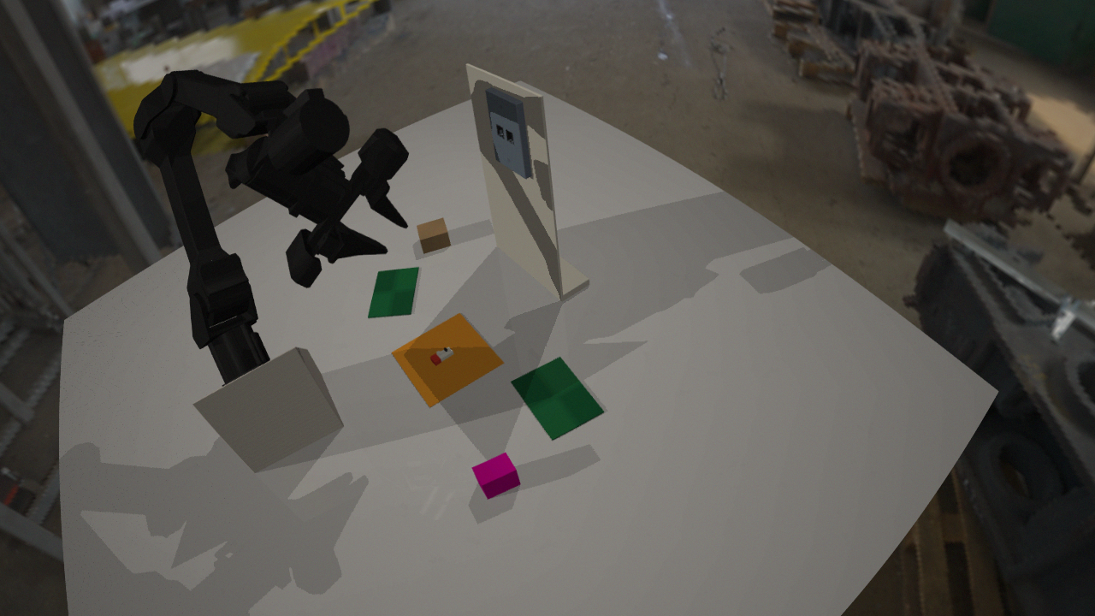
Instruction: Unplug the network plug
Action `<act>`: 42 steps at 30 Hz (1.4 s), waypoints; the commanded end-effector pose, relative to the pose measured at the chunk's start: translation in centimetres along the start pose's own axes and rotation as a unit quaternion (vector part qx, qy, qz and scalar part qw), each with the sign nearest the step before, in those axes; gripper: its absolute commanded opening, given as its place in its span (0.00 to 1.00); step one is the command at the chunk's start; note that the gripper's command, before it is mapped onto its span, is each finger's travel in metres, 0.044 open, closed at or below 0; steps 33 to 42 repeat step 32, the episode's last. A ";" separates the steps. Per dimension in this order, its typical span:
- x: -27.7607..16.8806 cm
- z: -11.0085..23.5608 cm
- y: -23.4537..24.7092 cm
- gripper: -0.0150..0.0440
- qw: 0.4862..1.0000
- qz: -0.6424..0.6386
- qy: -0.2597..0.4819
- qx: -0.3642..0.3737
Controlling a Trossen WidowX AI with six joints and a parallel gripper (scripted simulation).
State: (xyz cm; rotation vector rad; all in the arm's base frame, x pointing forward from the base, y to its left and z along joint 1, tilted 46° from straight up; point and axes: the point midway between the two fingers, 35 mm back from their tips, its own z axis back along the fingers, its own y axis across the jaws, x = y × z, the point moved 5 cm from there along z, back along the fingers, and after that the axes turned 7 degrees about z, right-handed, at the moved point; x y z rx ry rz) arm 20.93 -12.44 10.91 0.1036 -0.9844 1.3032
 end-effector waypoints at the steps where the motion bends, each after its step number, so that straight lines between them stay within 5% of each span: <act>1: 0.1 0.2 -0.1 0.65 1.000 0.001 -0.002 -0.001; 9: 0.1 0.2 -0.1 1.00 1.000 0.001 -0.002 -0.001; 42: 0.1 0.2 -0.1 1.00 1.000 0.001 -0.002 -0.001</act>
